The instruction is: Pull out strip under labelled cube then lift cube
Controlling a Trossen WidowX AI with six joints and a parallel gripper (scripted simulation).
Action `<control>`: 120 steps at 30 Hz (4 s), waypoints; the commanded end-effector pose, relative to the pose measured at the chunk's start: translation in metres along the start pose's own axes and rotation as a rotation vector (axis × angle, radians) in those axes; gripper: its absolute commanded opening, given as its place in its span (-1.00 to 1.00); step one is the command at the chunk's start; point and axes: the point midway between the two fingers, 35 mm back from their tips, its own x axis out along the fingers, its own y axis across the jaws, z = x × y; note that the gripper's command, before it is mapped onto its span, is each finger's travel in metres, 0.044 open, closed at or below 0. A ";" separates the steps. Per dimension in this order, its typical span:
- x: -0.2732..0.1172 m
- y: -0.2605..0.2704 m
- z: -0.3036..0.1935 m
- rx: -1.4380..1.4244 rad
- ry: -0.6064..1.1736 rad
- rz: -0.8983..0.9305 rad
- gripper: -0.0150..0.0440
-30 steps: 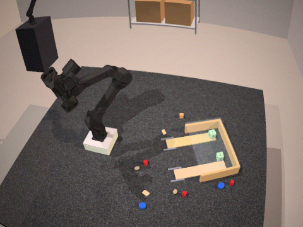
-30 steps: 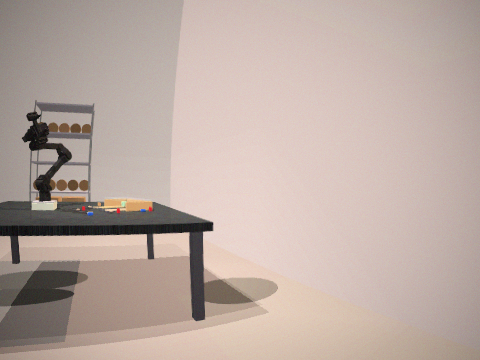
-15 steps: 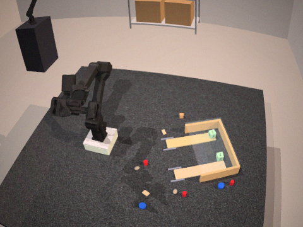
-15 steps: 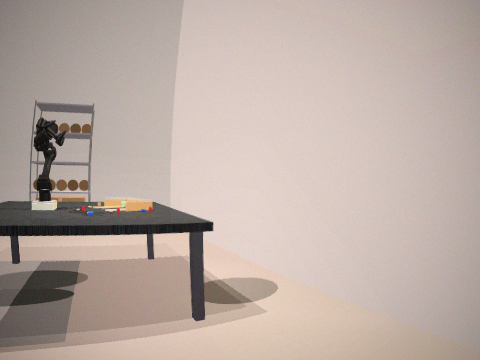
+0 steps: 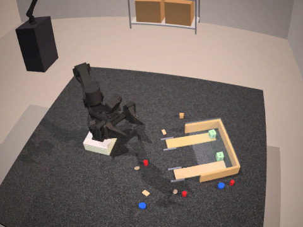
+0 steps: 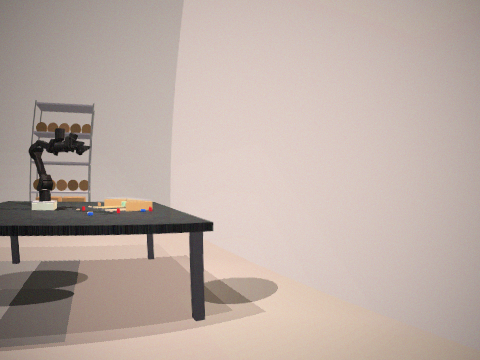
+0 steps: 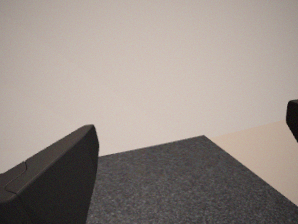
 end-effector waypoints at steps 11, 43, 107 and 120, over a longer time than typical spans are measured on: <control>0.005 0.174 -0.085 0.112 0.435 0.344 0.86; -0.009 0.284 -0.159 -0.194 1.021 0.606 -0.20; -0.020 0.334 -0.279 -0.496 1.436 0.746 -0.49; -0.020 0.334 -0.279 -0.496 1.436 0.746 -0.49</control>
